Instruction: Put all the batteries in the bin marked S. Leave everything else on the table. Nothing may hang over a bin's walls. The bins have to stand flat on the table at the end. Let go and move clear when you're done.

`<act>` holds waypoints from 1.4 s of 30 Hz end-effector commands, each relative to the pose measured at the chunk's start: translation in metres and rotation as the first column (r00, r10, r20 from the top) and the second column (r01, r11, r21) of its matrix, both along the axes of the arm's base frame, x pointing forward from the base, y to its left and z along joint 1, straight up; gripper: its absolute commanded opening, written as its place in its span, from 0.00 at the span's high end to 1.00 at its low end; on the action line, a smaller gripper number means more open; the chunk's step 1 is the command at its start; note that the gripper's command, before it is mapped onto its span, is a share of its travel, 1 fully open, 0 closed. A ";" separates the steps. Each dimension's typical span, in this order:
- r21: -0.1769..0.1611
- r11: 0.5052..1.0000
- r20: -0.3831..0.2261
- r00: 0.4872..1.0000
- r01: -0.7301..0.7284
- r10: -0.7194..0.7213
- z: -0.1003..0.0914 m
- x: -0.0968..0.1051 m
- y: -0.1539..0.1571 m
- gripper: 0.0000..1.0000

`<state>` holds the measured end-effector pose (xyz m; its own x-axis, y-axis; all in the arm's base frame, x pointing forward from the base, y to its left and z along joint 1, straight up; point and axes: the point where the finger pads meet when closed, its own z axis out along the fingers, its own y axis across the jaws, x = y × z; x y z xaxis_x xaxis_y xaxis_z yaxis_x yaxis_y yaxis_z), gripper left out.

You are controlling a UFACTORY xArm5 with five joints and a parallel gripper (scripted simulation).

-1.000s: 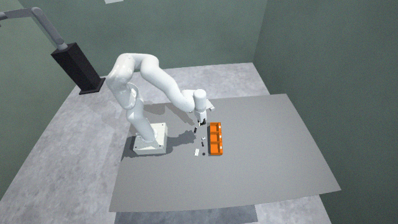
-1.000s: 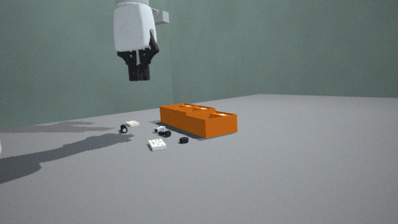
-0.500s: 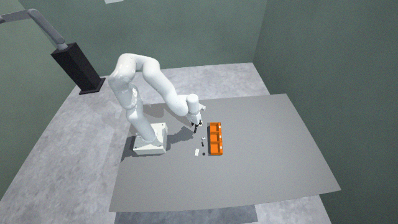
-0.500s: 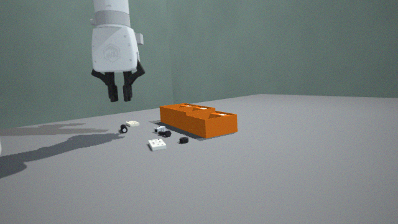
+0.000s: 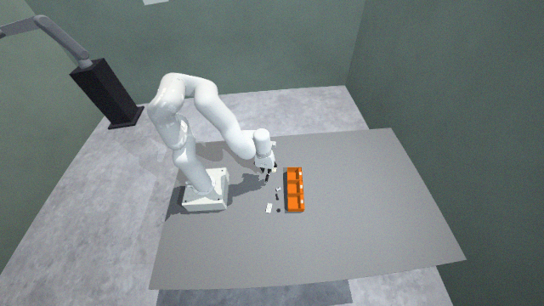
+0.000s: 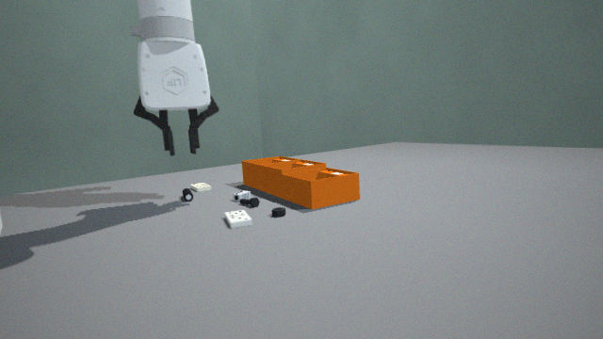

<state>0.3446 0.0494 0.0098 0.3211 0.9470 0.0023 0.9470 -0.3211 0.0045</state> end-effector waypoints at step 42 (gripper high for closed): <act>0.000 1.000 0.004 1.000 -0.014 0.014 -0.047 0.002 0.000 0.71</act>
<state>0.3442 0.0493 -0.0243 0.3082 0.9513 0.0021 0.9513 -0.3082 0.0044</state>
